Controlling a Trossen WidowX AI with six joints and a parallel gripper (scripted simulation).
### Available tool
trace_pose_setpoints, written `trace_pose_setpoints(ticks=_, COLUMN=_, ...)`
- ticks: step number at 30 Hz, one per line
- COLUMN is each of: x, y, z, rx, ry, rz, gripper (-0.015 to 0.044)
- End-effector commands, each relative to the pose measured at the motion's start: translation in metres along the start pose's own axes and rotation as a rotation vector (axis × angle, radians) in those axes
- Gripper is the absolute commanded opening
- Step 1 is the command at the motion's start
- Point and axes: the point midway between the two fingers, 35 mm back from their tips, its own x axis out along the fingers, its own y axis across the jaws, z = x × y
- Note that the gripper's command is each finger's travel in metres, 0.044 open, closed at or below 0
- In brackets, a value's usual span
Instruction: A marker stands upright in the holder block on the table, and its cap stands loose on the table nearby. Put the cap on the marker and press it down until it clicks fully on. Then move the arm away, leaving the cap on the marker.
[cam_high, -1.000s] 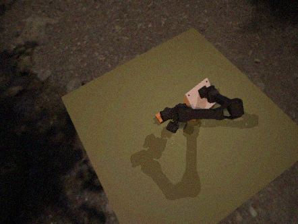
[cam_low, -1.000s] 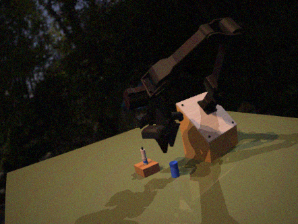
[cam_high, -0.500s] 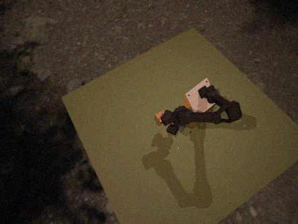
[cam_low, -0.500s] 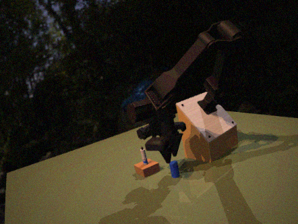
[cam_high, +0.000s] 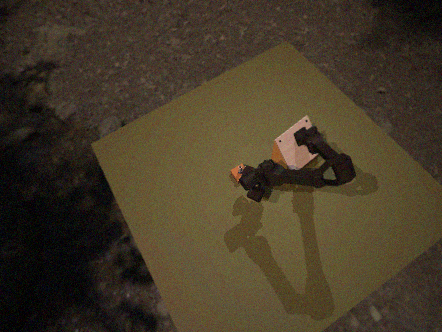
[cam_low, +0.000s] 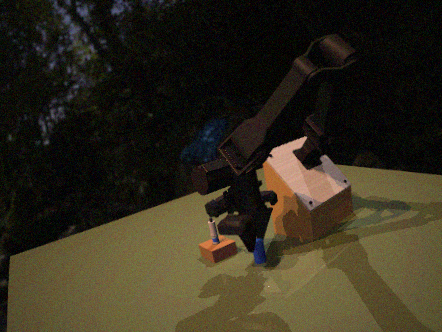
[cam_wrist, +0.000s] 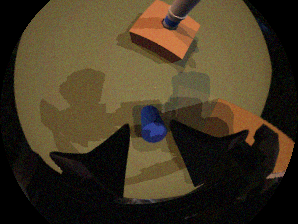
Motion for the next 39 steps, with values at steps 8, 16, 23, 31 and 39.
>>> trace_pose_setpoints(ticks=8, x=0.017, y=-0.003, z=-0.002, rx=0.012, ry=0.008, rz=-0.002, gripper=0.024)
trace_pose_setpoints(ticks=16, x=0.024, y=-0.004, z=-0.003, rx=0.012, ry=0.01, rz=-0.001, gripper=0.0187)
trace_pose_setpoints(ticks=23, x=0.024, y=-0.004, z=-0.003, rx=0.012, ry=0.01, rz=-0.001, gripper=0.0121)
trace_pose_setpoints(ticks=31, x=0.019, y=-0.002, z=-0.002, rx=0.012, ry=0.008, rz=-0.001, gripper=0.0)
trace_pose_setpoints(ticks=39, x=0.0, y=-0.001, z=-0.001, rx=0.012, ry=0.005, rz=-0.002, gripper=0.0)
